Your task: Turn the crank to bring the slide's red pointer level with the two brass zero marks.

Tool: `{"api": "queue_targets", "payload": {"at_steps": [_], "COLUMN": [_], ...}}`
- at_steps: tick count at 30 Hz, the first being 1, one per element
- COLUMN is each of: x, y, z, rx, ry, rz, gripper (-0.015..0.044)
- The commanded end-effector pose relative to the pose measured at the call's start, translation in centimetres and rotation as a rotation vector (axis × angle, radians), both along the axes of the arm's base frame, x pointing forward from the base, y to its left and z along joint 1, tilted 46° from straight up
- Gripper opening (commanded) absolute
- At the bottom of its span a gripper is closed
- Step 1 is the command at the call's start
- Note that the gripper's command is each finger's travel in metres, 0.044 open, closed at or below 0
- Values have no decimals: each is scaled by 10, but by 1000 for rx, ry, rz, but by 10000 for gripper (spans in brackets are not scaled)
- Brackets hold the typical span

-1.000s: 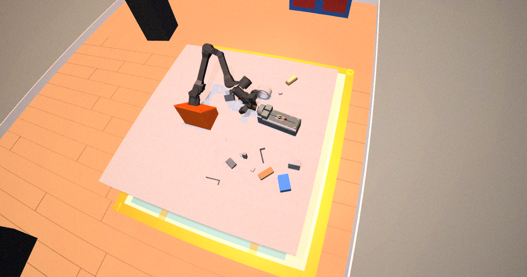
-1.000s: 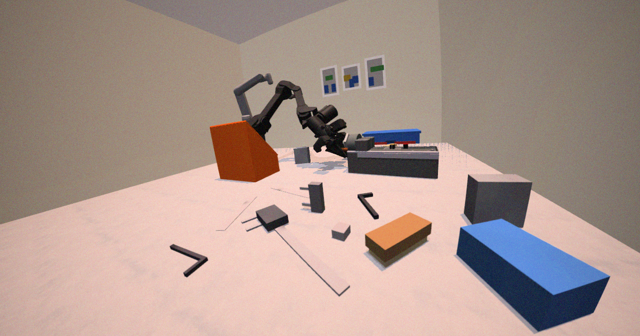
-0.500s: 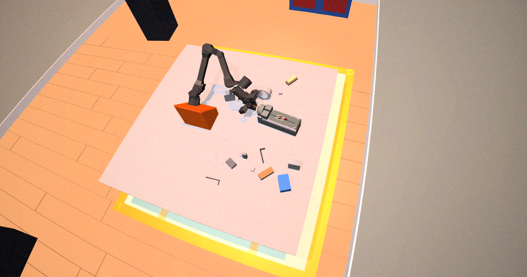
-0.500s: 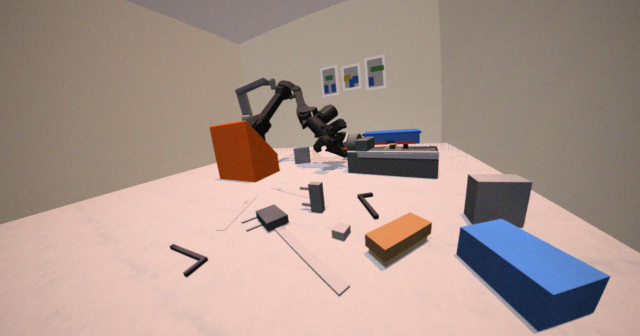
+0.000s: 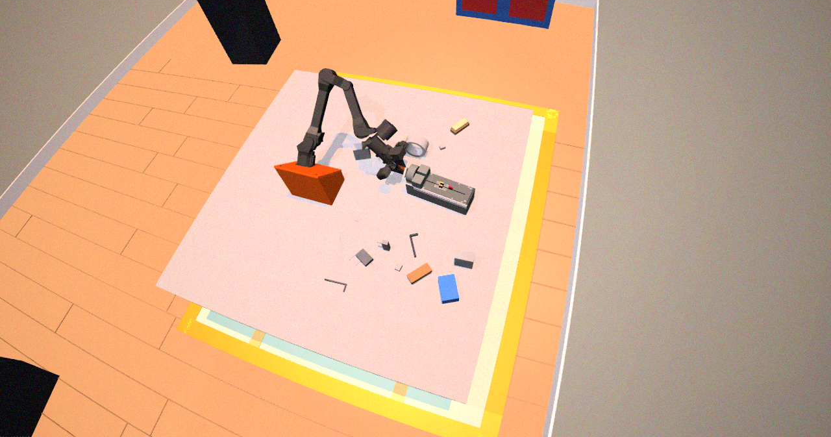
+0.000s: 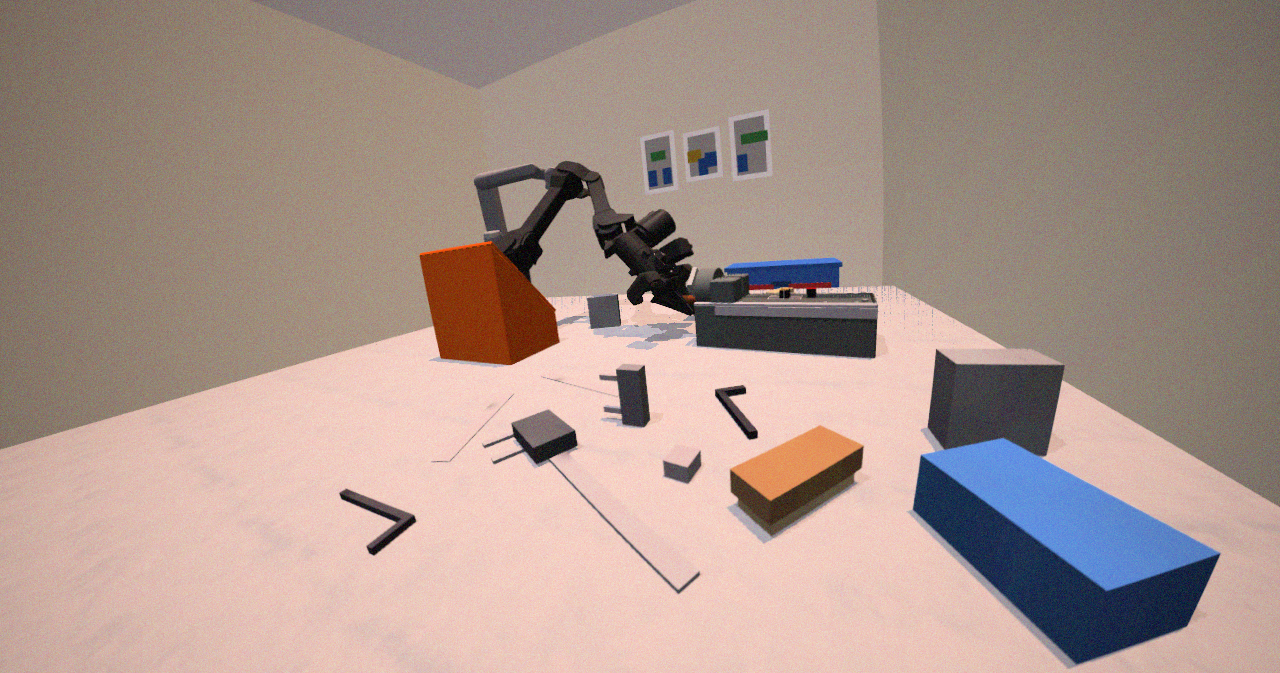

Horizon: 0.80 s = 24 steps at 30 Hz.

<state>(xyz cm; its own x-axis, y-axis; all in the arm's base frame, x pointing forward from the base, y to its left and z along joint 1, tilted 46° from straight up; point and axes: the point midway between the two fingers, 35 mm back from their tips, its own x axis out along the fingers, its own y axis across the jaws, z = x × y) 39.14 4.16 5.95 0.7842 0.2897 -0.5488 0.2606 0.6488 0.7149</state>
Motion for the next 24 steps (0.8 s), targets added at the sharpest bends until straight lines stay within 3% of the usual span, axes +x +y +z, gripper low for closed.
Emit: {"api": "queue_targets", "payload": {"at_steps": [1, 23, 24], "x": [0, 0, 0], "y": [0, 0, 0], "z": [2, 0, 0], "rx": [3, 0, 0], "ry": [-5, -1, -1], "rz": [2, 0, 0], "gripper": [0, 0, 26]}}
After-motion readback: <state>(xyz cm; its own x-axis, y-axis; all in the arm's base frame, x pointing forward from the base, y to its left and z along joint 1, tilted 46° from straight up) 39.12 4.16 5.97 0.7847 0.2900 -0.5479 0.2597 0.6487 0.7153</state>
